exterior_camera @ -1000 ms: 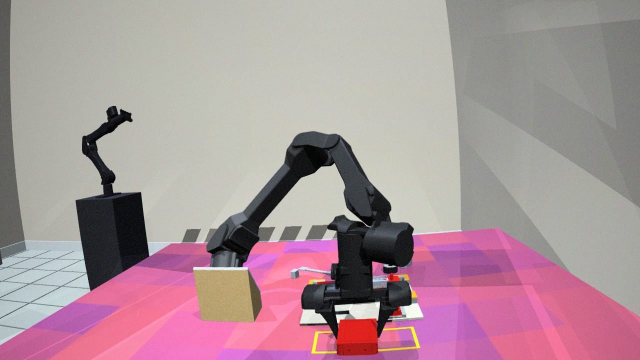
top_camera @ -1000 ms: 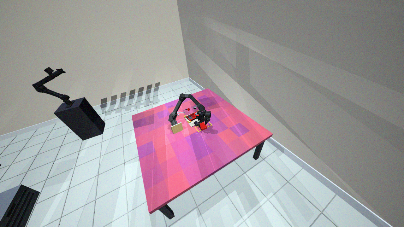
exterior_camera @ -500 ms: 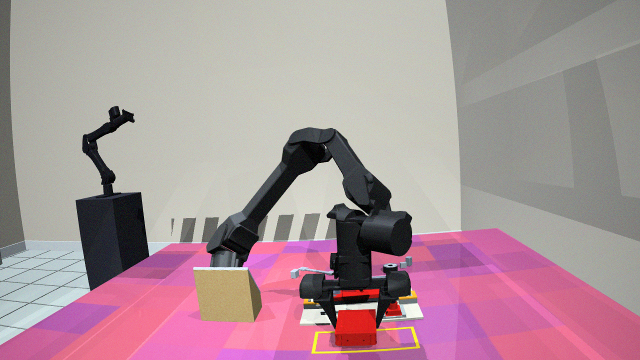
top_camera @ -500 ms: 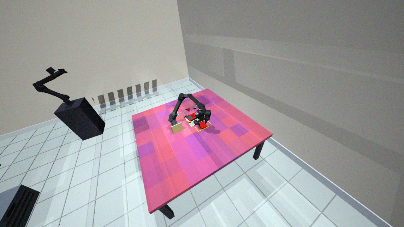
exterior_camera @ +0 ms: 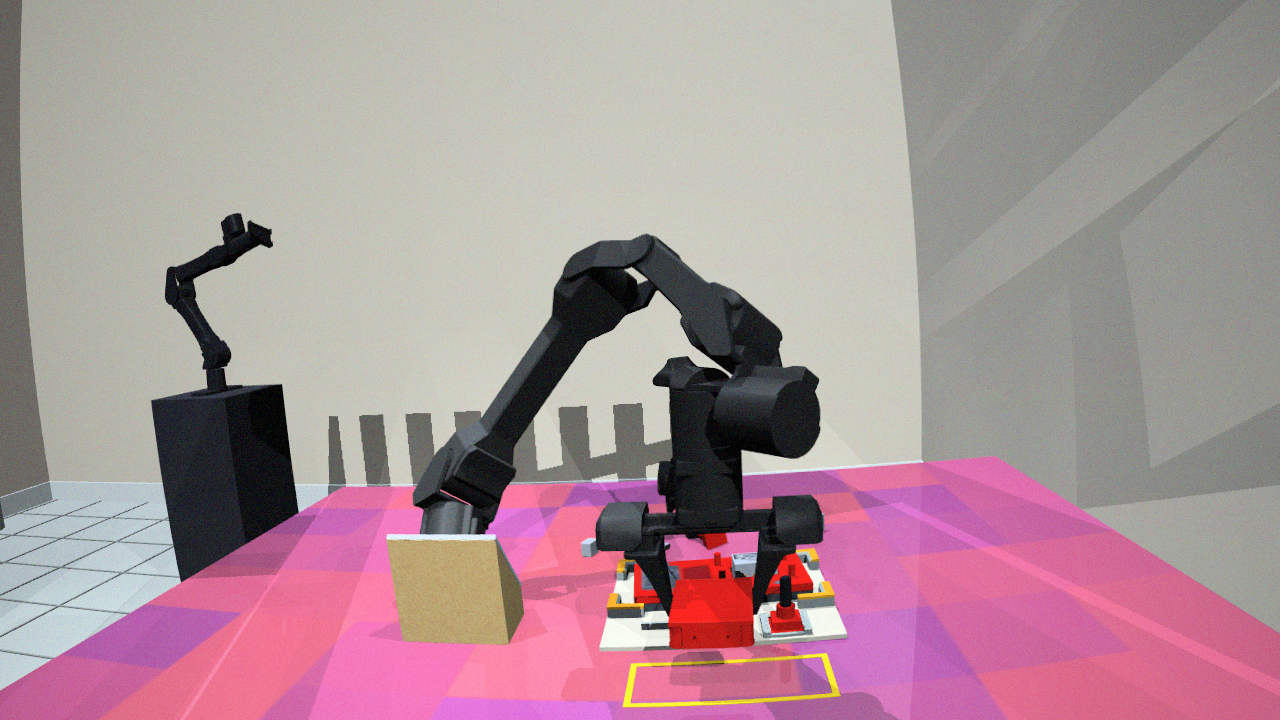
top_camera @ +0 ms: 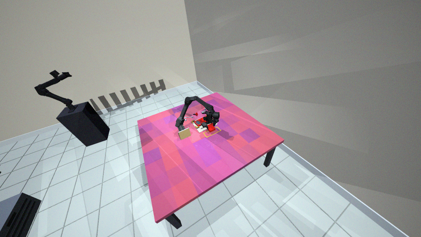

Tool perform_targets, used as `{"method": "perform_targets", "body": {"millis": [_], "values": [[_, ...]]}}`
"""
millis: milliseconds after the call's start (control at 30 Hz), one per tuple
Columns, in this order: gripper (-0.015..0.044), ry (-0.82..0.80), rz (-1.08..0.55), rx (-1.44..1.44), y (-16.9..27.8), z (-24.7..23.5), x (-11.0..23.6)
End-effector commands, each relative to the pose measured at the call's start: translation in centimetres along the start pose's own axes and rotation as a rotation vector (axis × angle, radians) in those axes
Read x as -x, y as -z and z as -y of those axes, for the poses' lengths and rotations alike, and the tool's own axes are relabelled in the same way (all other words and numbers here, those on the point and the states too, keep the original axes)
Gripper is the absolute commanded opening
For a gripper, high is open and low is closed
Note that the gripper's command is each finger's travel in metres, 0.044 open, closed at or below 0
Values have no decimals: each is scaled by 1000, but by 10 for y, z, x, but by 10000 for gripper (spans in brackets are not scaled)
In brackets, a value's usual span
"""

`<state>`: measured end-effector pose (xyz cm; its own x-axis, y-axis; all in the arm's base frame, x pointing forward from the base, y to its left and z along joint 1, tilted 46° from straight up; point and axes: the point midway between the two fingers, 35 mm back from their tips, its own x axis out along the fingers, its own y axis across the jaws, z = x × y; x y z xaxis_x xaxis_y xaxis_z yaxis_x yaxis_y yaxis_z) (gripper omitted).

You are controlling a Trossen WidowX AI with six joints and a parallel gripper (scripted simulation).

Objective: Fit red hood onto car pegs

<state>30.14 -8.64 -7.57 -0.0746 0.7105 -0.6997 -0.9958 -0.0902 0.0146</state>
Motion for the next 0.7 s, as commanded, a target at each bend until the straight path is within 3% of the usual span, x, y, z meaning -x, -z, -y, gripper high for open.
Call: {"method": "perform_targets", "body": {"millis": [0,667], "values": [[0,2,-11,11,0,1,14],[0,4,-8,-68,-10,6,32]]}}
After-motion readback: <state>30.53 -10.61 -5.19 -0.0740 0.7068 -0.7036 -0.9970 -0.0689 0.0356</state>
